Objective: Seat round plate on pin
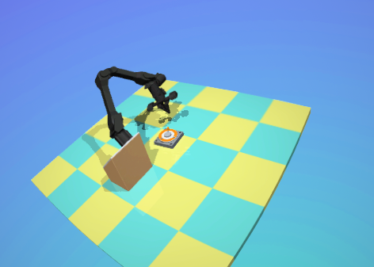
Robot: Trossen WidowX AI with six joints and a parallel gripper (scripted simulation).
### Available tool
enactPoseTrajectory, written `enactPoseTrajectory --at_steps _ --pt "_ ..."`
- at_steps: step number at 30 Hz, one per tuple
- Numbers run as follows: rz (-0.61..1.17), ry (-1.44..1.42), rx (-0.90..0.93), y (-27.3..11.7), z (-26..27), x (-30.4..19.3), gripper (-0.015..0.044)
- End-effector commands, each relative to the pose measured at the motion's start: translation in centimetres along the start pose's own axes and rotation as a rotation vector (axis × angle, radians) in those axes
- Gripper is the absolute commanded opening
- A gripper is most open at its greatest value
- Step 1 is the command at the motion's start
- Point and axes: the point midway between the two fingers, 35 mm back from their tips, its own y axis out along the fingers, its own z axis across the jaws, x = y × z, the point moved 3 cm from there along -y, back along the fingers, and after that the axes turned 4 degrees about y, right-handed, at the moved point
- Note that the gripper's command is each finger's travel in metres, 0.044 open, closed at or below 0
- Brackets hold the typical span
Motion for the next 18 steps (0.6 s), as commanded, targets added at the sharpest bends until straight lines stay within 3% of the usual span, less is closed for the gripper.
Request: enactPoseTrajectory --at_steps 1,4,18 --pt "0.004 0.436 0.233 1.8 -1.3 -4.7 0.0" --pt "0.006 0.626 0.334 2.2 -1.7 -6.4 0.0" --pt "0.006 0.626 0.333 3.0 -1.5 -6.3 0.0"
